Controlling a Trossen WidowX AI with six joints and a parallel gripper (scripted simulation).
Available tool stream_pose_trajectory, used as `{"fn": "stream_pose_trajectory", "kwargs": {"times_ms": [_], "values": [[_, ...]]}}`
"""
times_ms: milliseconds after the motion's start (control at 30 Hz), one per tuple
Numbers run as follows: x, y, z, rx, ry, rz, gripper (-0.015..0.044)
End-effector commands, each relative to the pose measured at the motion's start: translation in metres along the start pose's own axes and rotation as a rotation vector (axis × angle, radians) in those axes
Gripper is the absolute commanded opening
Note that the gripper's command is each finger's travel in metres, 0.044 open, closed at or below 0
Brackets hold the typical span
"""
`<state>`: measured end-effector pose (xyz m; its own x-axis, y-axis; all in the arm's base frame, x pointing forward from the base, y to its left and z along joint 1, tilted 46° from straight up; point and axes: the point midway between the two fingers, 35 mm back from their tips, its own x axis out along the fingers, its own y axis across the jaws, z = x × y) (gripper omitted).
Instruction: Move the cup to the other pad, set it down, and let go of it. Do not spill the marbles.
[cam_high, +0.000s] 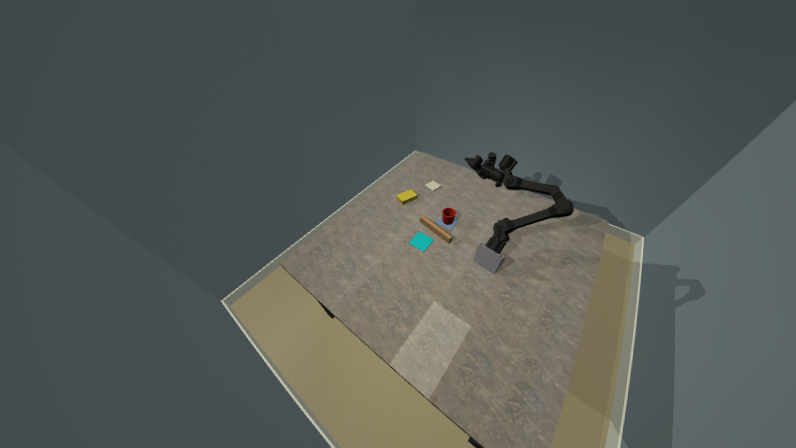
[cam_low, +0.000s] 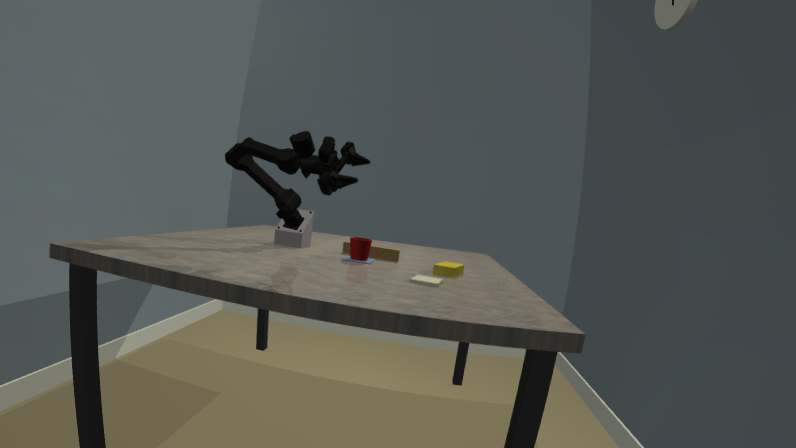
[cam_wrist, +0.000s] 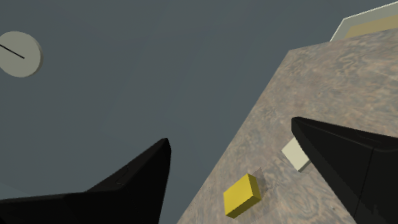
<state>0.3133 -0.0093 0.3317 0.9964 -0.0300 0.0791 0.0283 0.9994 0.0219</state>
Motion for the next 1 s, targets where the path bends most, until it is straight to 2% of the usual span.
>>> {"fn": "stream_pose_trajectory", "kwargs": {"times_ms": [0,67,167,300,467,633,733,967], "values": [[0.002,0.000,-0.003,-0.006,0.016,-0.003,0.0374],[0.013,0.002,-0.029,-0.058,0.142,-0.021,0.0321],[0.025,0.008,-0.089,-0.213,0.434,-0.038,0.0242],[0.018,0.015,-0.160,-0.488,0.814,-0.006,0.0148],[-0.014,0.018,-0.221,-0.926,1.253,0.123,0.0148],[-0.048,0.015,-0.244,-1.447,1.628,0.346,0.0148],[-0.055,0.016,-0.245,-1.612,1.722,0.428,0.0148],[-0.055,0.016,-0.246,-1.612,1.722,0.428,0.0148]]}}
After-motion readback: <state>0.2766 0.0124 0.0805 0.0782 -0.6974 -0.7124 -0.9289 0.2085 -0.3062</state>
